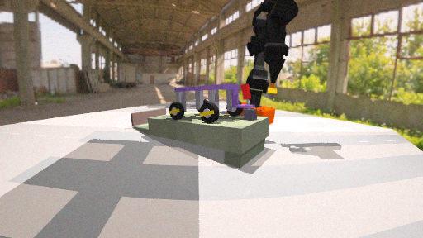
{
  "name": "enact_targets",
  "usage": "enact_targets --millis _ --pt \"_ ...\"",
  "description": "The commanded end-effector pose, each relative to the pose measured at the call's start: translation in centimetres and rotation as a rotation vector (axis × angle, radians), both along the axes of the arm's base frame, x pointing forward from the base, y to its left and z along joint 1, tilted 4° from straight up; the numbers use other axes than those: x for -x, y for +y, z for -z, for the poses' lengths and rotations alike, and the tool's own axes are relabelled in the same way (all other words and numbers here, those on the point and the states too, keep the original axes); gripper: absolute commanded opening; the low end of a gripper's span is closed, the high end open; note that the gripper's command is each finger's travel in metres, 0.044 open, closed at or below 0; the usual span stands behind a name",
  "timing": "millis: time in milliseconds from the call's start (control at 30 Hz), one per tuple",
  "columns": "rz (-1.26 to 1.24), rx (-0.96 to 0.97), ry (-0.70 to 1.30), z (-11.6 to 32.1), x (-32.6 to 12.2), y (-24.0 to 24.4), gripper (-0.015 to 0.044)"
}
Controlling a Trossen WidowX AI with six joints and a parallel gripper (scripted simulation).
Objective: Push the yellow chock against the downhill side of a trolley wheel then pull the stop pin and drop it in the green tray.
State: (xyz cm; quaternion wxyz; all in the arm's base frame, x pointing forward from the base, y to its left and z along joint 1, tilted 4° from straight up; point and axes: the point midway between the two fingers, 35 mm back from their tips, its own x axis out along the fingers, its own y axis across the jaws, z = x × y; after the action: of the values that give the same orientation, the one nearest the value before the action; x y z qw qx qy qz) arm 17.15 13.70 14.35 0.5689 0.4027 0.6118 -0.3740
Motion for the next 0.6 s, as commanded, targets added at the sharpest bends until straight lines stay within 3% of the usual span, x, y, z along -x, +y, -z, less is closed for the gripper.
enact_targets --millis 0,567 --pt "-0.064 -0.001 -0.008 -0.15 -0.09 0.01 0.0" --pt "-0.646 -0.017 -0.046 -0.16 -0.1 0.01 0.0"
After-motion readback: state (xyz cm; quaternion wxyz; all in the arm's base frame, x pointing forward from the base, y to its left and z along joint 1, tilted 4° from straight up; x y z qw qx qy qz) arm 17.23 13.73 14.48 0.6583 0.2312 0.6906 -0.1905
